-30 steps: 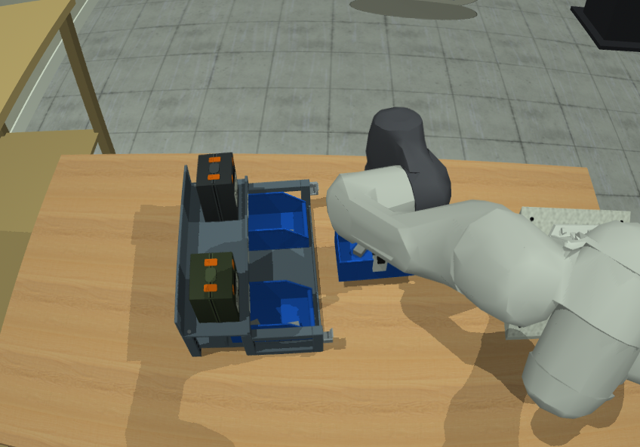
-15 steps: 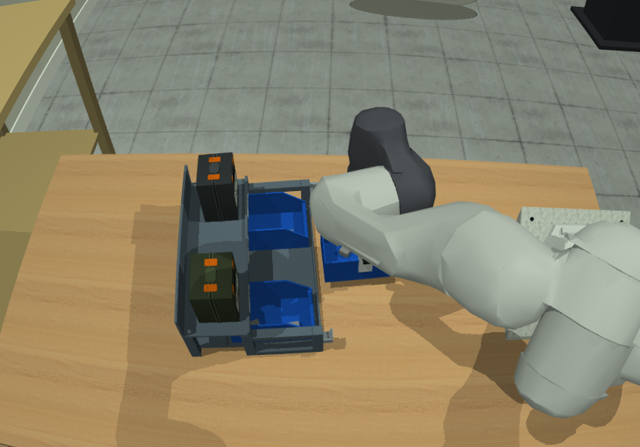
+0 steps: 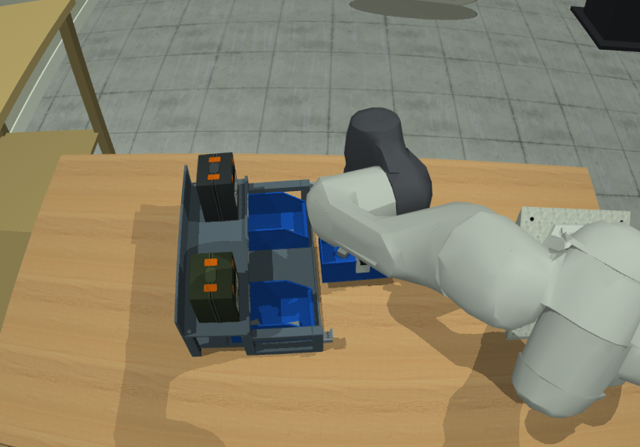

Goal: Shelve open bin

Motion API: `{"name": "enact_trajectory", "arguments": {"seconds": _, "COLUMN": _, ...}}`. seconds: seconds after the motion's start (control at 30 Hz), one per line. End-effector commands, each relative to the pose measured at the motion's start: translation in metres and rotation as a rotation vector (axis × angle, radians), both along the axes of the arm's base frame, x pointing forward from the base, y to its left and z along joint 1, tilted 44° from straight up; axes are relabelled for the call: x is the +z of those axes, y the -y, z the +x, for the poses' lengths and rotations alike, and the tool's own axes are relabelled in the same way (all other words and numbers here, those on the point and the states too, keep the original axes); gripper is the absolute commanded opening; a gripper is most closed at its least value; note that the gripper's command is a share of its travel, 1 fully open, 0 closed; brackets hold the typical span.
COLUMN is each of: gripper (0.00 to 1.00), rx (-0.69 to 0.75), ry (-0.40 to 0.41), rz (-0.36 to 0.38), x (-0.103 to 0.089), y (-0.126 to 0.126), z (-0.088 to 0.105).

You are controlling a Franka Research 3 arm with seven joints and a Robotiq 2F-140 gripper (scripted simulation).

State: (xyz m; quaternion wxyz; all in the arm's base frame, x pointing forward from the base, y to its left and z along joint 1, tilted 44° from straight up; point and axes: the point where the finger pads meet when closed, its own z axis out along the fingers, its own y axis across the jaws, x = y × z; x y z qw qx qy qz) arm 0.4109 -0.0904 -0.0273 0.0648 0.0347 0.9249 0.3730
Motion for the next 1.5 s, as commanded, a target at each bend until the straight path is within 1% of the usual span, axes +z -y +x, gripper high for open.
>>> {"name": "enact_trajectory", "arguments": {"seconds": 0.0, "gripper": 0.00, "rx": -0.003, "ry": -0.005, "rz": -0.001, "x": 0.0009, "y": 0.0014, "z": 0.0012}}
{"name": "enact_trajectory", "arguments": {"seconds": 1.0, "gripper": 0.00, "rx": -0.002, "ry": -0.006, "rz": -0.001, "x": 0.0010, "y": 0.0014, "z": 0.0012}}
{"name": "enact_trajectory", "arguments": {"seconds": 1.3, "gripper": 0.00, "rx": 0.014, "ry": -0.023, "rz": 0.000, "x": 0.0017, "y": 0.0018, "z": 0.0022}}
{"name": "enact_trajectory", "arguments": {"seconds": 1.47, "gripper": 0.00, "rx": 0.038, "ry": -0.048, "rz": -0.001, "x": 0.0029, "y": 0.0026, "z": 0.0036}}
